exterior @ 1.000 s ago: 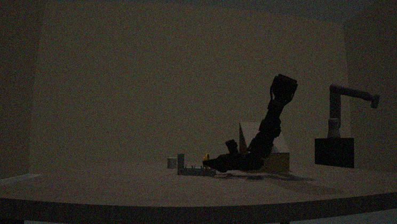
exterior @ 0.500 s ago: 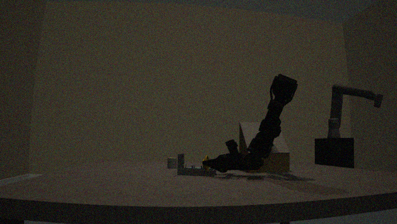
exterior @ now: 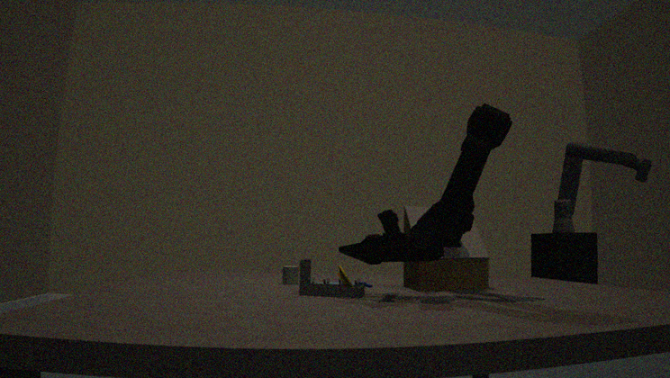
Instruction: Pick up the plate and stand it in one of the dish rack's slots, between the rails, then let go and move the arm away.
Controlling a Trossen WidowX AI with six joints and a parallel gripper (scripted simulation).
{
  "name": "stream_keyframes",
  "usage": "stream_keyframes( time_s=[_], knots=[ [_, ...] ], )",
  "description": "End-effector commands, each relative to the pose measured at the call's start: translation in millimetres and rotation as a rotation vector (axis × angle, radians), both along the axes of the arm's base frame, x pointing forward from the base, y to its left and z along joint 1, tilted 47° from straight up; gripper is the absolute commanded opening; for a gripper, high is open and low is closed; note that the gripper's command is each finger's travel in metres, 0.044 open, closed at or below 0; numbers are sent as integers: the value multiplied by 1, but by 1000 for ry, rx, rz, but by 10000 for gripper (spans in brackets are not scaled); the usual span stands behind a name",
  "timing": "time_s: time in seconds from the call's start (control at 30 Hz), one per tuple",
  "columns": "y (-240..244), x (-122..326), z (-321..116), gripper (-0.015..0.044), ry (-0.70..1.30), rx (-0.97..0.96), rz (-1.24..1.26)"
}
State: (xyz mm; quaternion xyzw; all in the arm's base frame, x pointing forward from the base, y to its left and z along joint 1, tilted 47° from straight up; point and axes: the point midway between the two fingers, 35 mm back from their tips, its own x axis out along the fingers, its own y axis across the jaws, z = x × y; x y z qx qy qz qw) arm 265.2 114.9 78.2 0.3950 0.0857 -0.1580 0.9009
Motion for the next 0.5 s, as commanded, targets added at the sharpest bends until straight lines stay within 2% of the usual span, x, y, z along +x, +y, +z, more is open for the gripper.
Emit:
stream_keyframes(
  time_s=[0.0, 0.2, 0.47],
  knots=[
    [-17, 1, 15, 400, 1, -7, 2],
    [-45, 1, 42, 400, -22, -5, -7],
    [-54, 12, 31, 400, 103, -143, 16]
  ],
)
